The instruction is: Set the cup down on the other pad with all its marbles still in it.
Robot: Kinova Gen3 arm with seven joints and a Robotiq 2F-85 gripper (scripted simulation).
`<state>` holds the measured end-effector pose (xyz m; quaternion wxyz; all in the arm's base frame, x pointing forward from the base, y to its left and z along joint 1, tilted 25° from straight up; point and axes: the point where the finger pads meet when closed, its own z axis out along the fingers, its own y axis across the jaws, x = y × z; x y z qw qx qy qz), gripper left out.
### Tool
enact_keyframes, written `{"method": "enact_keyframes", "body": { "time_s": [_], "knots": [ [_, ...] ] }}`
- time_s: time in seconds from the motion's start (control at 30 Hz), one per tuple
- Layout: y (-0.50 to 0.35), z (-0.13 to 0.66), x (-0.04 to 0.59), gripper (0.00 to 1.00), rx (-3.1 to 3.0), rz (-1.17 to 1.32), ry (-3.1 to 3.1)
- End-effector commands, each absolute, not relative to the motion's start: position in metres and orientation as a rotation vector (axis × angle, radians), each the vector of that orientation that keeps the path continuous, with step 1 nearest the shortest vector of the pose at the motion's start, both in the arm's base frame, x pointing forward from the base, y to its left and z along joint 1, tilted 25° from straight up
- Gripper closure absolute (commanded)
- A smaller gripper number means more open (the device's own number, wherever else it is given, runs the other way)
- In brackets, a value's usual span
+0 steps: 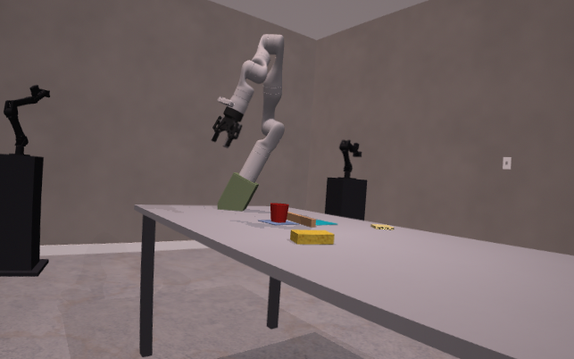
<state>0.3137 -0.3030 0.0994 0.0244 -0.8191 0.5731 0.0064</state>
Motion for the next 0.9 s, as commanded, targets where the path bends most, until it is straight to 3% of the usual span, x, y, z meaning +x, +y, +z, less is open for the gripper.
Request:
{"method": "enact_keyframes", "body": {
  "time_s": [0.0, 0.53, 0.57, 0.87],
  "knots": [
    [-0.304, 0.1, 0.314, 0.0, -2.534, 0.018, 1.774],
    [-0.304, 0.1, 0.314, 0.0, -2.534, 0.018, 1.774],
    [-0.304, 0.1, 0.314, 1.0, -2.534, 0.018, 1.774],
    [-0.252, 0.084, 0.352, 1.0, -2.413, 0.006, 1.798]
  ]
}}
